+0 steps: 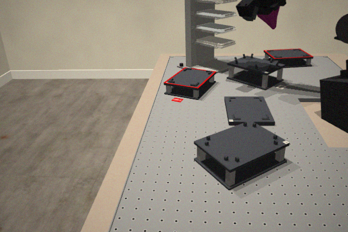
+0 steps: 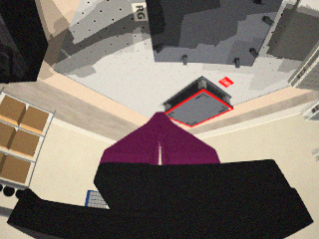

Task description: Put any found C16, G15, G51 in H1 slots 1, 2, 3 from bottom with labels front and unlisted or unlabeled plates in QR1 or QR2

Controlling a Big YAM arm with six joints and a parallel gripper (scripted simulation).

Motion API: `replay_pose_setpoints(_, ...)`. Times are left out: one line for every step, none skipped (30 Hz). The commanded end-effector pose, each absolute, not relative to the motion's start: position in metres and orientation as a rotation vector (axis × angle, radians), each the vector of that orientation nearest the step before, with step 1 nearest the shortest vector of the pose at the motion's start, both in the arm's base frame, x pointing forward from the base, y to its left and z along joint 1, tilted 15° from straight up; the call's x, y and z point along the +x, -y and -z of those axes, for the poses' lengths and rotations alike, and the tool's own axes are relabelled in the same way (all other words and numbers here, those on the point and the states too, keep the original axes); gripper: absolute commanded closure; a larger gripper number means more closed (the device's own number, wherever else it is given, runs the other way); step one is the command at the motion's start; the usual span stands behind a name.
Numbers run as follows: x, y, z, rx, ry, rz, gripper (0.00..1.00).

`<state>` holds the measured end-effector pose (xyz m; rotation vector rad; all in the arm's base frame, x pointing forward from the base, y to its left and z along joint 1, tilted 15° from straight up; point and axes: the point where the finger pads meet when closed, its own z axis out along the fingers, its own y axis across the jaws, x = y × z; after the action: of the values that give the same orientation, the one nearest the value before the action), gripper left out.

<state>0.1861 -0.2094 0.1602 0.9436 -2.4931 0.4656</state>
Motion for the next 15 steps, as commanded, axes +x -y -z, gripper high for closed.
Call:
replay_pose_setpoints(0.204,0.206,-0.177,0.877,2.562,-0.547,1.00)
replay_pose_setpoints(0.211,0.206,-0.178,0.878,2.557,-0.541,1.00)
replay_pose_setpoints(0.209,0.201,-0.172,0.859,2.585,-0.556,1.00)
replay_pose_setpoints(0.204,0.195,-0.166,0.840,2.607,-0.565,1.00)
replay_pose_setpoints(0.211,0.195,-0.171,0.832,2.622,-0.583,1.00)
replay_pose_setpoints(0.218,0.194,-0.173,0.836,2.610,-0.562,1.00)
replay_pose_setpoints(0.216,0.190,-0.171,0.812,2.648,-0.595,1.00)
replay_pose_setpoints(0.214,0.185,-0.165,0.795,2.663,-0.589,1.00)
replay_pose_setpoints(0.219,0.184,-0.169,0.789,2.675,-0.602,1.00)
replay_pose_setpoints(0.225,0.183,-0.173,0.791,2.665,-0.586,1.00)
replay_pose_setpoints(0.232,0.183,-0.176,0.790,2.667,-0.592,1.00)
replay_pose_setpoints(0.229,0.178,-0.170,0.770,2.696,-0.601,1.00)
replay_pose_setpoints(0.229,0.178,-0.170,0.770,2.696,-0.601,1.00)
replay_pose_setpoints(0.229,0.178,-0.170,0.770,2.696,-0.601,1.00)
replay_pose_setpoints(0.224,0.172,-0.164,0.749,2.718,-0.606,1.00)
